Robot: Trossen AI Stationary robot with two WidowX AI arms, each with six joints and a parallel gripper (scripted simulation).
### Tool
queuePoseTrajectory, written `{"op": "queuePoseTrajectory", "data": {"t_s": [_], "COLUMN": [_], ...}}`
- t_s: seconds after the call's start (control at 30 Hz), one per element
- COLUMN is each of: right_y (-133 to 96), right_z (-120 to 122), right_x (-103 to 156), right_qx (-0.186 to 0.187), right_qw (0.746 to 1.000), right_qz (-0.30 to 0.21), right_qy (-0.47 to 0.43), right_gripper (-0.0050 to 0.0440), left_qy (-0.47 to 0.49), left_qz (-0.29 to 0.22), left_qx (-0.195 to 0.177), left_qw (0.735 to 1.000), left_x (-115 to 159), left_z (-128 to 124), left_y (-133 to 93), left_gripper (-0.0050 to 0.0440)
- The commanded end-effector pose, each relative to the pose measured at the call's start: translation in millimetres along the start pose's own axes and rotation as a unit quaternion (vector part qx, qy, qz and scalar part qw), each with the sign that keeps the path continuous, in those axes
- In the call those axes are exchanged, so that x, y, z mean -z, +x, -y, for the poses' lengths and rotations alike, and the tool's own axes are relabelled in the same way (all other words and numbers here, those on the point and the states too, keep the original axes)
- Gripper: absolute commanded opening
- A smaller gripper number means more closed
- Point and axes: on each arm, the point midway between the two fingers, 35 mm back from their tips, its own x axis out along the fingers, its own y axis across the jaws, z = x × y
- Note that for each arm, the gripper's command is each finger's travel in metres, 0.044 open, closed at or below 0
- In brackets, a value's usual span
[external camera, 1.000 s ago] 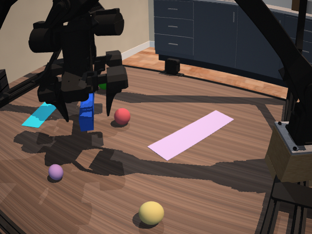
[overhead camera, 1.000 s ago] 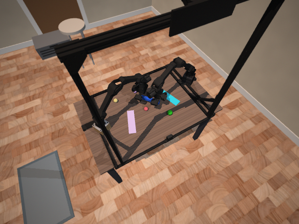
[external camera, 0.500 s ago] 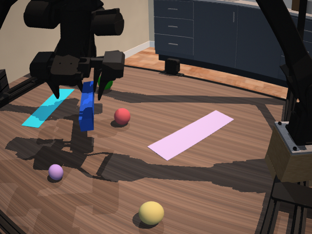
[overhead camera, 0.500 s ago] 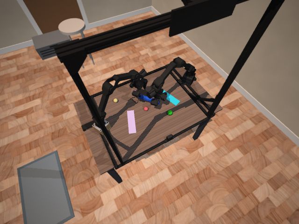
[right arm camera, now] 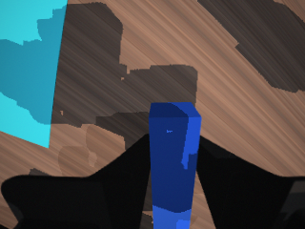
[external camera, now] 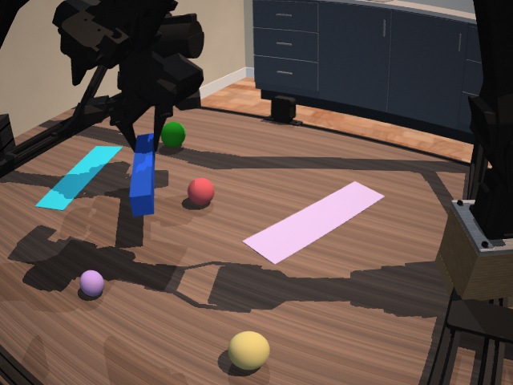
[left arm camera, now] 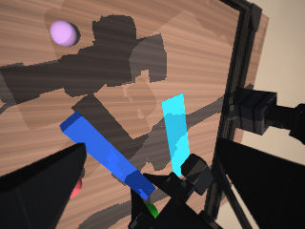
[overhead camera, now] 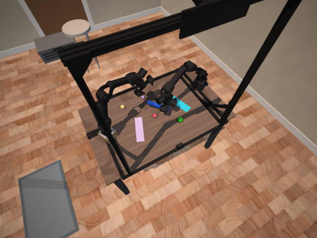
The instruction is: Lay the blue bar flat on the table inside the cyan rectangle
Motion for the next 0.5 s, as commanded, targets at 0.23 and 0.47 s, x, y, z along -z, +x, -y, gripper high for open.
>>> {"op": "queuePoseTrajectory", "data": {"t_s": [0.23, 0.47], "right_y": [0.6, 0.6], "right_z": [0.1, 0.1], "right_x": [-0.3, -0.3], "right_qx": [0.0, 0.0], "right_qw": [1.0, 1.0], "right_qz": [0.001, 0.001], "right_qy": [-0.001, -0.001], "right_gripper": [0.0, 0.0], "left_qy": [0.15, 0.264], "left_qz": [0.062, 0.134], "left_qx": [0.104, 0.171], "left_qw": [0.981, 0.94], "left_x": [-14.1, -22.3], "left_z": [10.3, 12.7], "left_y": [-53.3, -96.3], "left_gripper": [0.044, 0.044]}}
